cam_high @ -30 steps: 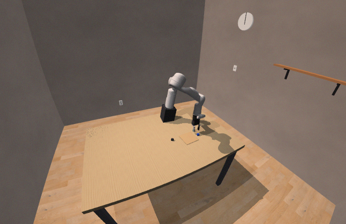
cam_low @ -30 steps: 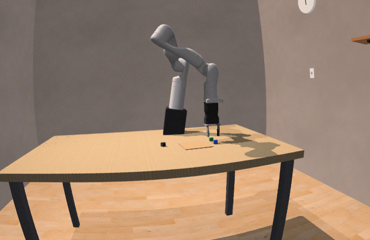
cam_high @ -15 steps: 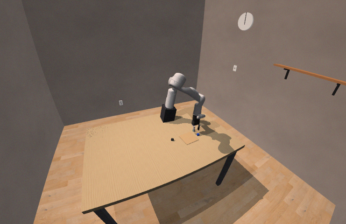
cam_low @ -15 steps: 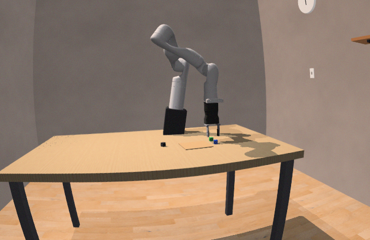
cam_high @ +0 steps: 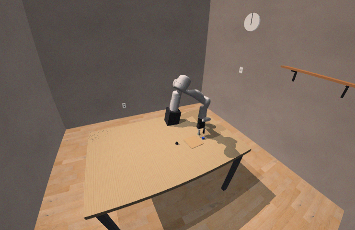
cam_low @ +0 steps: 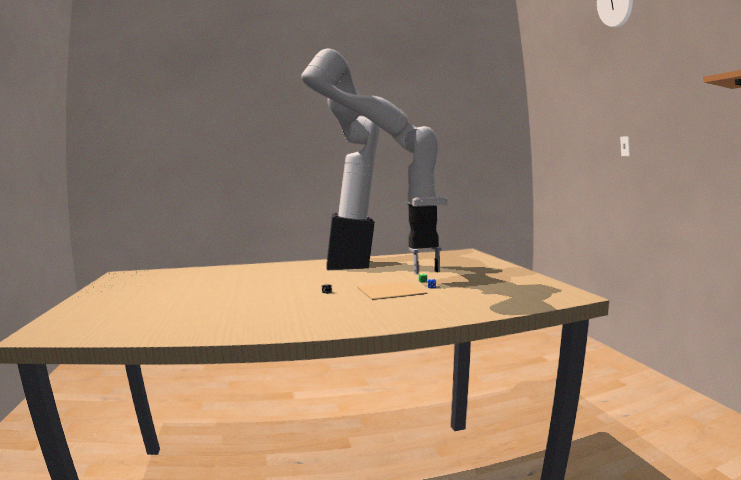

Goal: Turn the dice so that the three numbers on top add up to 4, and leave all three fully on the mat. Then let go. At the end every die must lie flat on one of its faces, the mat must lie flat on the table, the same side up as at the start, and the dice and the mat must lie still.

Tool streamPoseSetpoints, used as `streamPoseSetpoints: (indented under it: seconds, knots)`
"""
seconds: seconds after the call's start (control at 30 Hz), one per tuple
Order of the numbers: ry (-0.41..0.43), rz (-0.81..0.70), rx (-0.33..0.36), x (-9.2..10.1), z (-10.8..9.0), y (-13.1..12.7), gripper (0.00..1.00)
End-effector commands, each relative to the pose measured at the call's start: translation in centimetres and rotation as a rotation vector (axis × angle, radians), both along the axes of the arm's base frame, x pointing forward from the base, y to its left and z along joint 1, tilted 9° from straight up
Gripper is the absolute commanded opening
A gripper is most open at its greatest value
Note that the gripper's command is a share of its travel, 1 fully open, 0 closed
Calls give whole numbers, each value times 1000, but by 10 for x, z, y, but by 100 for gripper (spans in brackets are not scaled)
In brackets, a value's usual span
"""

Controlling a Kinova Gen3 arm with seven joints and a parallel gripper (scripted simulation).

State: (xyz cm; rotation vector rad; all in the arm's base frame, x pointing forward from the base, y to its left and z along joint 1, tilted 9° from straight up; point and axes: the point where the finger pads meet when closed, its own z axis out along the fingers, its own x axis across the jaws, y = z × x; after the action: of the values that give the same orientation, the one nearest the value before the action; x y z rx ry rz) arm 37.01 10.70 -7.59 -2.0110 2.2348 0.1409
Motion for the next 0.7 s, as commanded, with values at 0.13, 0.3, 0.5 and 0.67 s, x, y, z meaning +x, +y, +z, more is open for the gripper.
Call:
streamPoseSetpoints:
  seconds: [0.13,0.3,0.5,0.67]
  knots:
    - [-1,0,0,0,1,0,100]
    - [-1,0,0,0,5,-1,100]
    - [-1,0,0,0,20,-3,100]
    - [-1,0,0,-1,37,-6,100]
